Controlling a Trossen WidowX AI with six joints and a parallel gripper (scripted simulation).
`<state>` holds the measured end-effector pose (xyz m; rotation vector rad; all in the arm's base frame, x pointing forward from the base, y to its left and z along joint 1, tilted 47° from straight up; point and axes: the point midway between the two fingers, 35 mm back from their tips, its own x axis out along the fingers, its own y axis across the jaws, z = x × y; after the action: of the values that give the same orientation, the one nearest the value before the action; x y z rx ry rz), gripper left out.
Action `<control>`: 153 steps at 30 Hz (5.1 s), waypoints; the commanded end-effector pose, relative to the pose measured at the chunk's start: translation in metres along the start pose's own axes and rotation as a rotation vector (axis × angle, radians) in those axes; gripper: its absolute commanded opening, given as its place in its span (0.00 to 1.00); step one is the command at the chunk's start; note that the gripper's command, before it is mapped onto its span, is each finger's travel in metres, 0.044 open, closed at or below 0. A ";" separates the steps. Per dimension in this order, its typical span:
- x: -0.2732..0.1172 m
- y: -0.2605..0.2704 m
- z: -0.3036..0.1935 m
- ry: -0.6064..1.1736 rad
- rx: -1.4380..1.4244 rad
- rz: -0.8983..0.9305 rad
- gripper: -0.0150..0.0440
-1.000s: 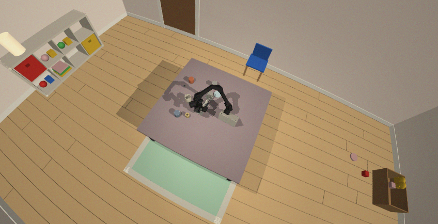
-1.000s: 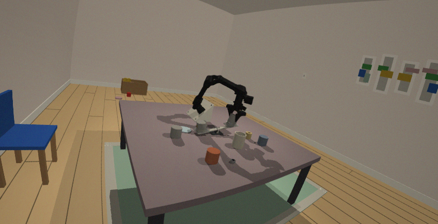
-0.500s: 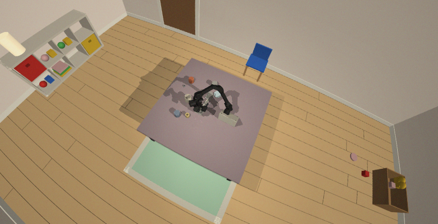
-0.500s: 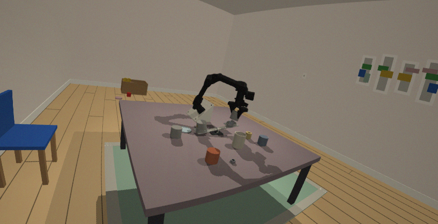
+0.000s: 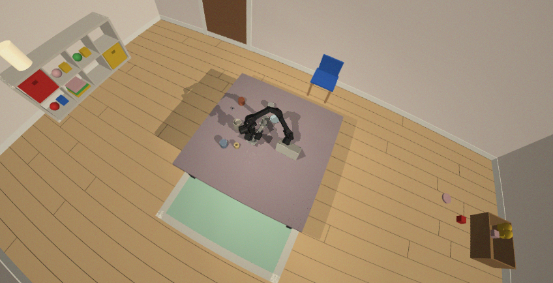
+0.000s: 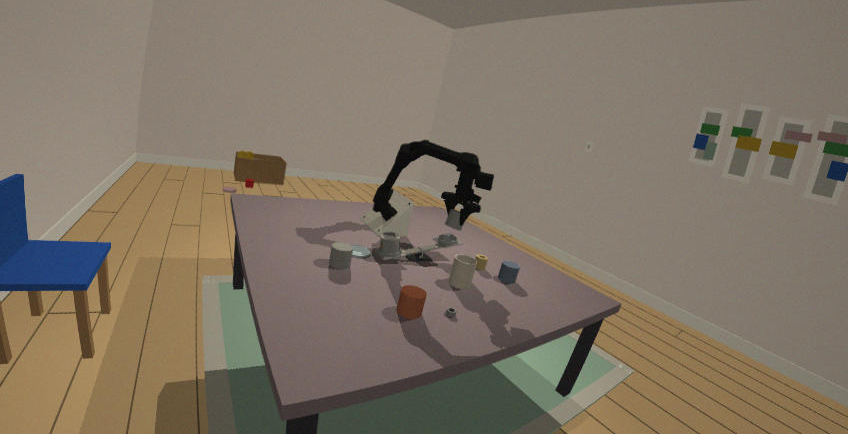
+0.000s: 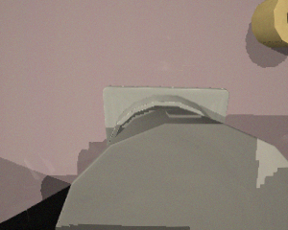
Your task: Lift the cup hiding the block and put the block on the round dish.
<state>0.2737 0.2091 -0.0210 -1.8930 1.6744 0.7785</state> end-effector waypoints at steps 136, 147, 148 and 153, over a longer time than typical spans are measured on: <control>0.076 0.077 0.113 -0.012 0.004 -0.004 1.00; 0.066 0.071 0.113 -0.087 0.045 0.015 0.78; 0.066 0.070 0.111 -0.089 0.080 0.016 0.73; 0.062 0.065 0.104 -0.085 0.247 0.022 0.69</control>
<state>0.2004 0.2284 -0.1449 -1.7331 1.6565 0.7025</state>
